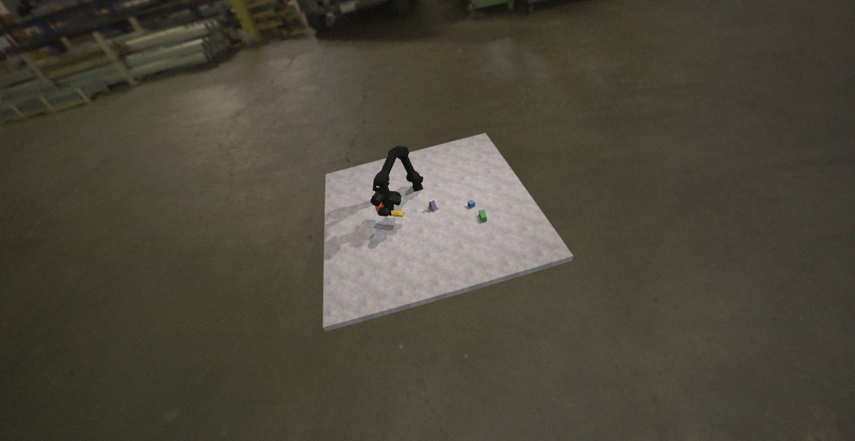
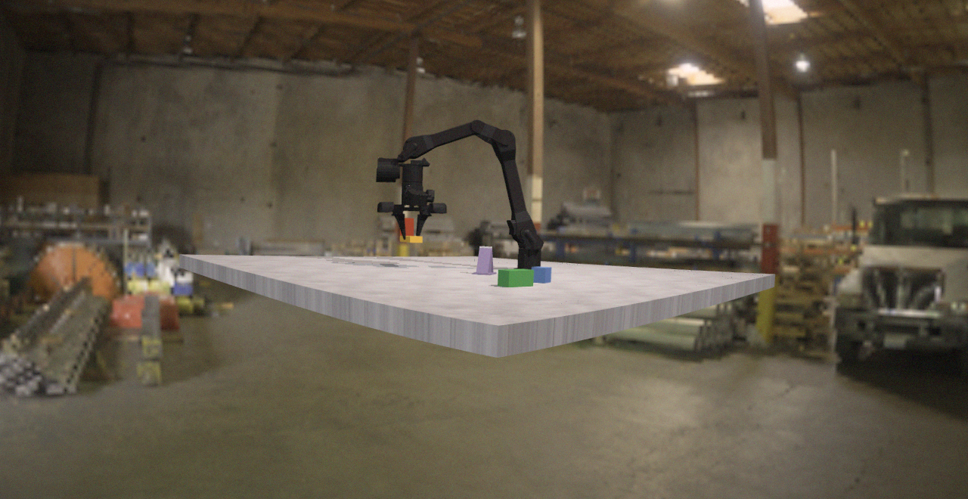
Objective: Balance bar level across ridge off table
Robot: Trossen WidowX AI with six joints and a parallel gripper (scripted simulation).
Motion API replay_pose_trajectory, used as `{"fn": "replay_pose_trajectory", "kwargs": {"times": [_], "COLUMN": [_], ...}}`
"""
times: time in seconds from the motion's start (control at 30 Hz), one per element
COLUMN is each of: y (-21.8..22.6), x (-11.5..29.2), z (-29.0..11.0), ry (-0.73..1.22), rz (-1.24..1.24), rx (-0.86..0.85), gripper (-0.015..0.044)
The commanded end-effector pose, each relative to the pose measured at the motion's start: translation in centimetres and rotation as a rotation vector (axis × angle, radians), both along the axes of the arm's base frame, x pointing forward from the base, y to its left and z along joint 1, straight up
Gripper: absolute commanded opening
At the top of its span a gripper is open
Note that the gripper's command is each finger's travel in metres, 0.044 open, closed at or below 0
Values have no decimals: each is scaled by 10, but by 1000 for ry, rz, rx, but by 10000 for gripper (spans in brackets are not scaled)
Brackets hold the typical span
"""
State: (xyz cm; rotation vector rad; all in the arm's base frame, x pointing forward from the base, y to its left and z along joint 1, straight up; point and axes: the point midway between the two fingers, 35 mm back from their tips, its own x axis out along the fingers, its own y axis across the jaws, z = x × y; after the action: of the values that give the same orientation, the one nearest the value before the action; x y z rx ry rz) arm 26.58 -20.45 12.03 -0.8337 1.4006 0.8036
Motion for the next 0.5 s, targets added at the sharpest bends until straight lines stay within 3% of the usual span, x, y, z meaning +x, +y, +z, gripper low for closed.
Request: {"fn": "replay_pose_trajectory", "kwargs": {"times": [0.0,0.47], "y": [0,4], "x": [0,-5], "z": [14,48], "ry": [-11,-10], "rz": [-3,-5], "rx": [-10,-11], "gripper": [0,0]}}
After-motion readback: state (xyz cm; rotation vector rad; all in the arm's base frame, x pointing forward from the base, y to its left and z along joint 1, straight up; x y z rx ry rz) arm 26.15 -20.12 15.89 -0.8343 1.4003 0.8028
